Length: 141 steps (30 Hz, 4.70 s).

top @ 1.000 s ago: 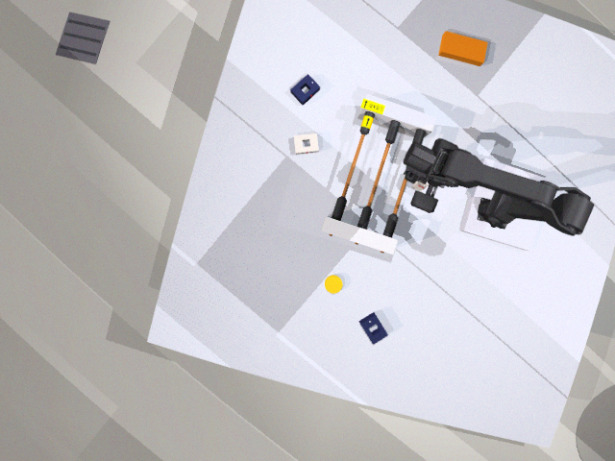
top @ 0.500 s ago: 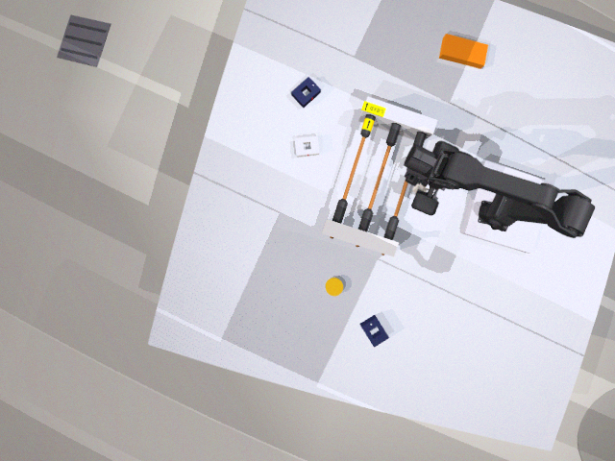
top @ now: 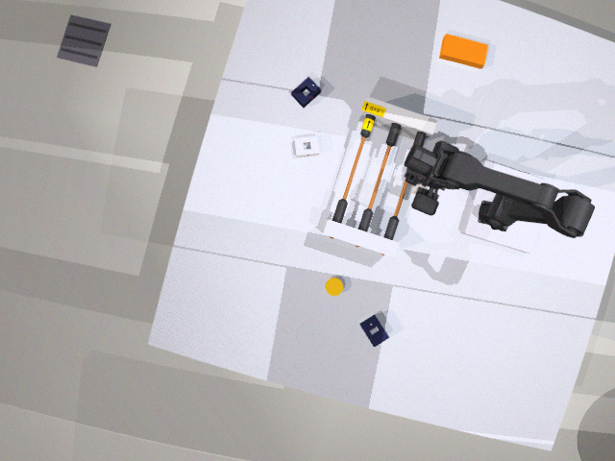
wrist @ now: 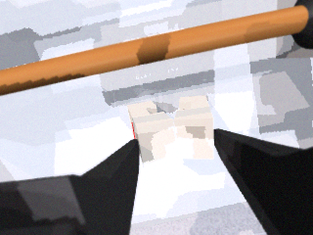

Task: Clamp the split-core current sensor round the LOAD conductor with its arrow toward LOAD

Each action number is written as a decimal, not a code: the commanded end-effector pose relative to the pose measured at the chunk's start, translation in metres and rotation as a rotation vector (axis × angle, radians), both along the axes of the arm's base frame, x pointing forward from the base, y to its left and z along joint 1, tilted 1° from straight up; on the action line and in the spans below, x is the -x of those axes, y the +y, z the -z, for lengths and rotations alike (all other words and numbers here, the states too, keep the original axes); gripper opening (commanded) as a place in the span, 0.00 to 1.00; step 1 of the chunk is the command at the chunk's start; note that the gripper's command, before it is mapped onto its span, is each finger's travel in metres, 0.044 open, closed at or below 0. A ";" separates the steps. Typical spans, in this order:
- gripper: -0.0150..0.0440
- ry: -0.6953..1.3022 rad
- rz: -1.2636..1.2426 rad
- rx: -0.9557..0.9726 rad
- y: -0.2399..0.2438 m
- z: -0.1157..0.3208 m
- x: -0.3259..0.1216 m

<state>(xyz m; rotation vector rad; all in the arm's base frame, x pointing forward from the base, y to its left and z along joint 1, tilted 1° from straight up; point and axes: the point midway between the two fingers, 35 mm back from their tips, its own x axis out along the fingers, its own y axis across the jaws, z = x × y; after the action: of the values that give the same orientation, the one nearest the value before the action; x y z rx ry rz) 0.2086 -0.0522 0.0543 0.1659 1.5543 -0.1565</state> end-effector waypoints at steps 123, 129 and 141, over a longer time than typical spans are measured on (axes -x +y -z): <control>0.25 -0.185 -1.626 0.267 -0.025 -0.062 -0.184; 0.25 -0.185 -1.626 0.267 -0.025 -0.062 -0.184; 0.25 -0.185 -1.626 0.267 -0.025 -0.062 -0.184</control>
<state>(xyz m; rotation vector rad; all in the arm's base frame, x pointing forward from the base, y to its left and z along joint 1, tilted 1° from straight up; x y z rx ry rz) 0.3926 -0.0768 0.1156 -1.2384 1.0705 0.9005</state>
